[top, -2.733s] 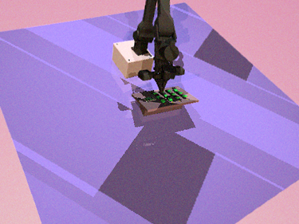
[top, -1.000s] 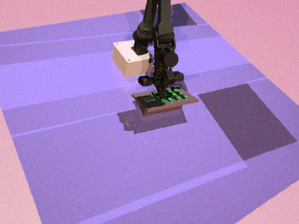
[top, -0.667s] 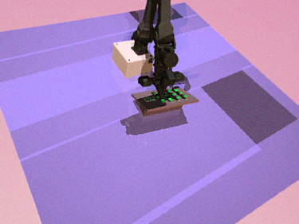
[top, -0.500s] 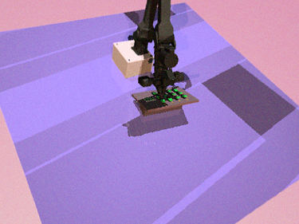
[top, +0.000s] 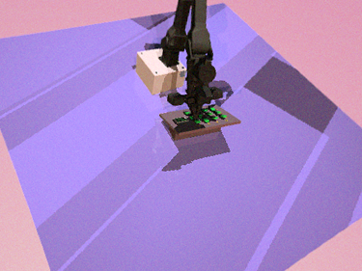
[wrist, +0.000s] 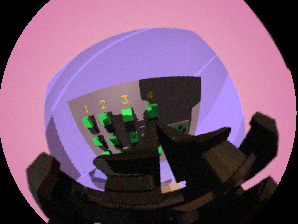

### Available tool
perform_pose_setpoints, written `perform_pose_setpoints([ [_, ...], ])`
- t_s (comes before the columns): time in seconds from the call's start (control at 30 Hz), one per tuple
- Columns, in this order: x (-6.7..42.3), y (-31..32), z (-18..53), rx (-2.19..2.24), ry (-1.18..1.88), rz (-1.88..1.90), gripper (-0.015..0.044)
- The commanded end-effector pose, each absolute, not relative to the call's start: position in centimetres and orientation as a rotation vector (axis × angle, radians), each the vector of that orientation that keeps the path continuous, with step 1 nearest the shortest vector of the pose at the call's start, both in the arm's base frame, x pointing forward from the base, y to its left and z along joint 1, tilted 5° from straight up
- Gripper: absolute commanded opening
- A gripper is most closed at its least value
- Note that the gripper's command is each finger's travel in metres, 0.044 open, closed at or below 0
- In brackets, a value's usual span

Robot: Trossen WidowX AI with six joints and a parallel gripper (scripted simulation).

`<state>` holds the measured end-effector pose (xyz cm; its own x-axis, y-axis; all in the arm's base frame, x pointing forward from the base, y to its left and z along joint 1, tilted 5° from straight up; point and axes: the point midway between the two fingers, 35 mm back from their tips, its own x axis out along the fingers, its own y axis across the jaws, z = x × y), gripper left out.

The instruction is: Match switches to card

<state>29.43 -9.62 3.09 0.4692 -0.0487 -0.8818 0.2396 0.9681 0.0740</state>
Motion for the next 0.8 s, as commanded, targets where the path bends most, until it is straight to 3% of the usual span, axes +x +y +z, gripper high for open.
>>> perform_pose_setpoints([
  [0.0,29.4,-9.6,3.0,0.2,1.07,-0.181,0.0],
  [0.23,26.7,-9.4,8.7,0.202,1.097,-0.179,0.0],
  [0.43,26.7,-9.2,8.9,0.203,1.098,-0.179,0.0],
  [0.77,27.5,0.0,8.7,0.209,1.103,-0.176,0.0],
])
